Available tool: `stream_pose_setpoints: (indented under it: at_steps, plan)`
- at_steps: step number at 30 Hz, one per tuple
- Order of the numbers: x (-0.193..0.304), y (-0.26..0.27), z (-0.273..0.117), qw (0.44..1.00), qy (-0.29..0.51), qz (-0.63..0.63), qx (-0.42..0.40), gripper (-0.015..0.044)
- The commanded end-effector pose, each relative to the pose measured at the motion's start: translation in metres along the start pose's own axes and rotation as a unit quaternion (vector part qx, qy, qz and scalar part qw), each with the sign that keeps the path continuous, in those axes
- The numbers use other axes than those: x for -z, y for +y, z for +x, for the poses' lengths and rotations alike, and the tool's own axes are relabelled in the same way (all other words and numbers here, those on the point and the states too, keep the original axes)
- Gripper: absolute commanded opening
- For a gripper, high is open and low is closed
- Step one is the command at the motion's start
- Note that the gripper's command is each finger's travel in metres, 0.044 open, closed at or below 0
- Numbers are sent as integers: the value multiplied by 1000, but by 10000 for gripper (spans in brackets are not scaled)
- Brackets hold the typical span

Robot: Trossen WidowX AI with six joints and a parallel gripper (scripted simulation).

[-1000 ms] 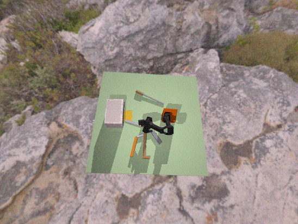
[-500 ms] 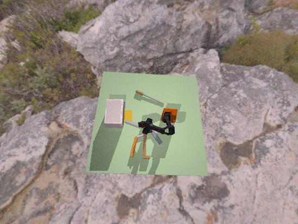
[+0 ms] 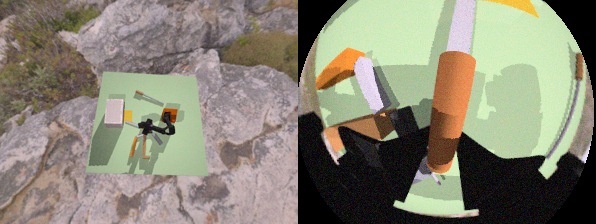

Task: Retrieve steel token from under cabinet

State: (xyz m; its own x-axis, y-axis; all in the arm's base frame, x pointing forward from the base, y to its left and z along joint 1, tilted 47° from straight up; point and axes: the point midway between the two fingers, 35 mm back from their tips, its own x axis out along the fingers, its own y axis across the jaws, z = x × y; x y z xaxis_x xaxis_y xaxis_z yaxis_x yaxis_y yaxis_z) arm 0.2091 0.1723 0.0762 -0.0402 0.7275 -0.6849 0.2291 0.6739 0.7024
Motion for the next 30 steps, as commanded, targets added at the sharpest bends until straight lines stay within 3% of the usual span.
stream_pose_setpoints:
  at_steps: [1, 6, 9, 30]
  plan:
    - [0, 0, 0, 1000, 0, 0, 0, 200]
    - [0, 0, 0, 1000, 0, 0, 0, 200]
    - [0, 0, 0, 1000, -1, 0, -5, 270]
    - [5, -1, 5, 1000, 0, 1, -5, 270]
